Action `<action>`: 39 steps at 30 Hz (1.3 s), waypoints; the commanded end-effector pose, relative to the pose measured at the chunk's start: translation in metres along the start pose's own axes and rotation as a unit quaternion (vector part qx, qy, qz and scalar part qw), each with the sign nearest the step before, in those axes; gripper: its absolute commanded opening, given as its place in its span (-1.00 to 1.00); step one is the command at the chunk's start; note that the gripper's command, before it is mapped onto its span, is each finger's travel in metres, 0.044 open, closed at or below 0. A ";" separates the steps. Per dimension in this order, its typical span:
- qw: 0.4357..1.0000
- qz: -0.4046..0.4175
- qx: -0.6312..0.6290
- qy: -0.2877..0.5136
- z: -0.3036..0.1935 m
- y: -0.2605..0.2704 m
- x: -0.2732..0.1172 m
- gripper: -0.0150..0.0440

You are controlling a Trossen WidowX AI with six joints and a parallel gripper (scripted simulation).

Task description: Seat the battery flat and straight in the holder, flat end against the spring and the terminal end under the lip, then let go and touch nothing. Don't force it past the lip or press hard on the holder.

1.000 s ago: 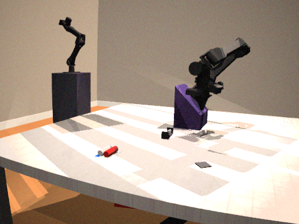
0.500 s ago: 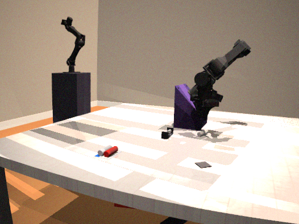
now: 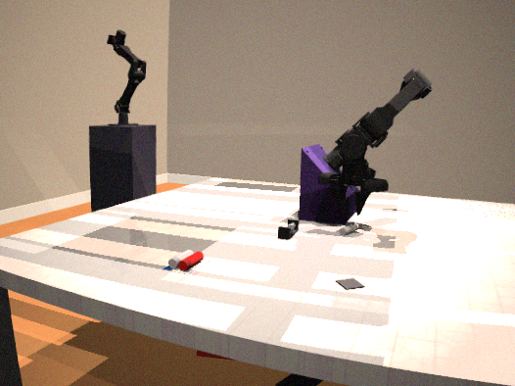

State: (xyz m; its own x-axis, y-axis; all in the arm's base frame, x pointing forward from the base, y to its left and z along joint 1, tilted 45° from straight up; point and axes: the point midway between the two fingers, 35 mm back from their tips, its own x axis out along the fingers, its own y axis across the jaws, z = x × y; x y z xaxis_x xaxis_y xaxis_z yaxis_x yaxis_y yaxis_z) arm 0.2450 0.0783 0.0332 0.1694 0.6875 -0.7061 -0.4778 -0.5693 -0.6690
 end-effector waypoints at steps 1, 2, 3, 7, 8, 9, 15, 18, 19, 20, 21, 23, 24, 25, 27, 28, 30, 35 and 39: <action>1.000 0.002 -0.006 -0.001 0.001 0.002 0.004 0.27; 1.000 0.002 -0.006 -0.001 0.000 0.002 0.006 0.27; 1.000 0.003 -0.006 -0.001 0.000 0.002 0.007 0.27; 1.000 0.003 -0.006 -0.001 0.000 0.002 0.014 0.27; 1.000 0.003 -0.006 -0.001 0.000 0.002 0.015 0.27; 1.000 0.003 -0.006 -0.001 0.000 0.002 0.017 0.27; 1.000 0.003 -0.006 -0.001 0.000 0.002 0.027 0.27; 1.000 0.003 -0.006 -0.001 0.000 0.002 0.032 0.27; 1.000 0.003 -0.006 -0.001 0.000 0.002 0.034 0.27; 1.000 0.003 -0.006 -0.001 0.000 0.002 0.035 0.27; 1.000 0.002 -0.006 -0.001 0.000 0.002 0.037 0.27; 1.000 0.002 -0.006 -0.001 0.000 0.002 0.040 0.27; 1.000 0.002 -0.006 -0.001 0.001 0.002 0.042 0.27; 1.000 0.002 -0.006 -0.001 0.001 0.002 0.043 0.27; 1.000 0.002 -0.006 -0.001 0.001 0.002 0.046 0.27; 1.000 0.001 -0.006 -0.001 0.001 0.002 0.048 0.27; 1.000 0.001 -0.006 -0.001 0.002 0.002 0.050 0.27; 1.000 0.001 -0.005 -0.001 0.002 0.002 0.050 -0.08; 1.000 0.001 -0.005 -0.001 0.002 0.002 0.050 -0.17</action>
State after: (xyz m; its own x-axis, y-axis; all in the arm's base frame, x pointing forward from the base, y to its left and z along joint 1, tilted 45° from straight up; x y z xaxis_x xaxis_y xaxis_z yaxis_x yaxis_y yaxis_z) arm 0.2519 0.1130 -0.0018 0.1674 0.6902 -0.7040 -0.4603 -0.5767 -0.6749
